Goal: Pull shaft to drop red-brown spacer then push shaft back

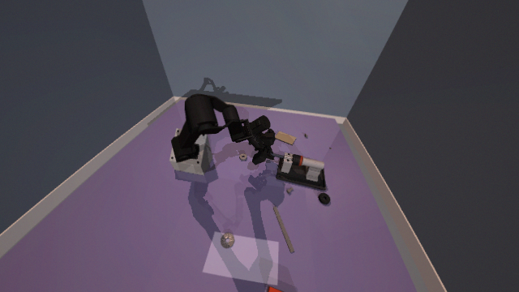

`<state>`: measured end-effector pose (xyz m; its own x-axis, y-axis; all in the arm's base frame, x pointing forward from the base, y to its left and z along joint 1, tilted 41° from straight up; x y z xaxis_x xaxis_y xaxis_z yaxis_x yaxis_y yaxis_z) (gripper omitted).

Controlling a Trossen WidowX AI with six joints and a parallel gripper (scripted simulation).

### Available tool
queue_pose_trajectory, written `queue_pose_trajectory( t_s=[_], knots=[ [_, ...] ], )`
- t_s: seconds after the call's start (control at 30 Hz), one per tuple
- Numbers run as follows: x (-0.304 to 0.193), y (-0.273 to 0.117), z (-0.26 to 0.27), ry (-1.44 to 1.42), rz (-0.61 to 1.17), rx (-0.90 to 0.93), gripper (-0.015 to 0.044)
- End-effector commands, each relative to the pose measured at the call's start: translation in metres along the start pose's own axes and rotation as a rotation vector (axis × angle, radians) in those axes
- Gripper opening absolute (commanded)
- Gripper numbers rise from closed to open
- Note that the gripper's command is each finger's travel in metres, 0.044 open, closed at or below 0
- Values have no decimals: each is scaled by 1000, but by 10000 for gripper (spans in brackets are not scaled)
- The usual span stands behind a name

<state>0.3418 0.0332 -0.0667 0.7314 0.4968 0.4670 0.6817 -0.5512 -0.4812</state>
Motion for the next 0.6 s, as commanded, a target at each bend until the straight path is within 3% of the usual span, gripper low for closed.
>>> queue_pose_trajectory(
  t_s=[0.0, 0.57],
  knots=[
    [-1, -1, 0, 1, 2, -3, 0],
    [-2, -2, 0, 1, 2, -2, 0]
  ],
)
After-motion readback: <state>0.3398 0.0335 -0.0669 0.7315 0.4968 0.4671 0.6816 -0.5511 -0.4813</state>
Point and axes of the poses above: the point midway between the two fingers, 35 mm back from their tips, its own y axis out along the fingers, its own z axis across the jaws, x = y × z, the point moved 1 cm from there along -y, back along the fingers, and after that the axes turned 10 degrees about -y, right-handed, at the moved point
